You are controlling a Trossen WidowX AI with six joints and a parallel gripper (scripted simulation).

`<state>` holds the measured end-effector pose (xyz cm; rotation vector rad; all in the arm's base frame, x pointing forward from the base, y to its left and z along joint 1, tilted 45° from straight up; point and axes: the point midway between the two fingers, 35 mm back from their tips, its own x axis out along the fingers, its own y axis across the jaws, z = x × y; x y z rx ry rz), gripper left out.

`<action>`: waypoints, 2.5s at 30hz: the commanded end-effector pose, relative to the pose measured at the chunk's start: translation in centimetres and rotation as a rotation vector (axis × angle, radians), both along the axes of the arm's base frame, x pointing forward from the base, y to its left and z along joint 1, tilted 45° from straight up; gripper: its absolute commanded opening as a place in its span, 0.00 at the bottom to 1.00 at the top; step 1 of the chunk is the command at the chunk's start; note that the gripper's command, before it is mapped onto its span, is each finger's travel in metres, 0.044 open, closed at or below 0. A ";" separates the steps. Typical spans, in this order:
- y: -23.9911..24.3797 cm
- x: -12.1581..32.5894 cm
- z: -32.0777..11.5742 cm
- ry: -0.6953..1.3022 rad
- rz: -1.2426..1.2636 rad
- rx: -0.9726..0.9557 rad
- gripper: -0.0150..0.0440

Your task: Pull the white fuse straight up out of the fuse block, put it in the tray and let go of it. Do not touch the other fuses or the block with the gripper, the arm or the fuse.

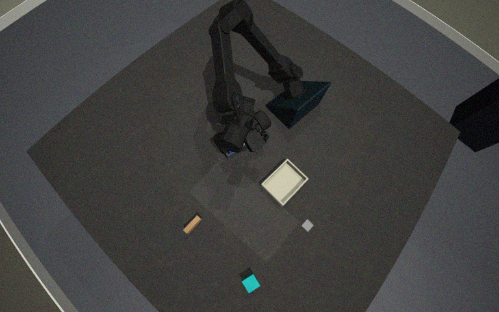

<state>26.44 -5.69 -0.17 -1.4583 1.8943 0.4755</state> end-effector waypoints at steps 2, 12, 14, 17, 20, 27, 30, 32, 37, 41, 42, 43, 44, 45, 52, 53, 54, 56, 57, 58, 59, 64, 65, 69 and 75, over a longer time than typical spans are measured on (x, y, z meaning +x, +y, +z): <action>0.2 0.0 0.2 -0.002 -0.003 0.001 0.25; 0.5 0.1 0.5 -0.002 -0.003 0.001 0.25; 0.6 0.1 0.6 -0.002 -0.003 0.001 0.25; 0.7 0.2 0.7 -0.002 -0.002 0.001 0.25; 0.8 0.2 0.8 -0.002 -0.002 0.001 0.25; 1.0 0.2 1.0 -0.001 -0.002 0.001 0.25; 1.2 0.3 1.1 -0.001 -0.002 0.001 0.25; 1.2 0.3 1.2 -0.001 -0.002 0.001 0.25; 1.4 0.3 1.4 -0.001 -0.001 0.001 0.25; 1.5 0.3 1.5 -0.001 -0.001 0.001 0.25; 1.6 0.3 1.6 -0.001 -0.001 0.001 0.25; 1.6 0.3 1.6 -0.001 -0.001 0.001 0.25; 1.6 0.3 1.6 -0.001 -0.001 0.001 0.25; 1.7 0.3 1.7 -0.001 -0.001 0.001 0.25; 1.9 0.4 1.9 0.000 -0.001 0.000 0.25; 1.9 0.4 2.0 0.000 -0.001 0.000 0.25; 2.0 0.4 2.0 0.000 -0.001 0.000 0.25; 2.0 0.4 2.1 0.000 0.000 0.000 0.25; 2.1 0.4 2.1 0.000 0.000 0.000 0.25; 2.1 0.4 2.1 0.000 0.000 0.000 0.25; 2.1 0.4 2.2 0.000 0.000 0.000 0.25; 2.3 0.4 2.4 0.000 0.000 0.000 0.25; 2.4 0.4 2.4 0.000 0.000 0.000 0.25; 2.5 0.4 2.5 0.001 0.000 0.000 0.25; 3.1 0.6 3.1 0.001 0.000 0.000 0.25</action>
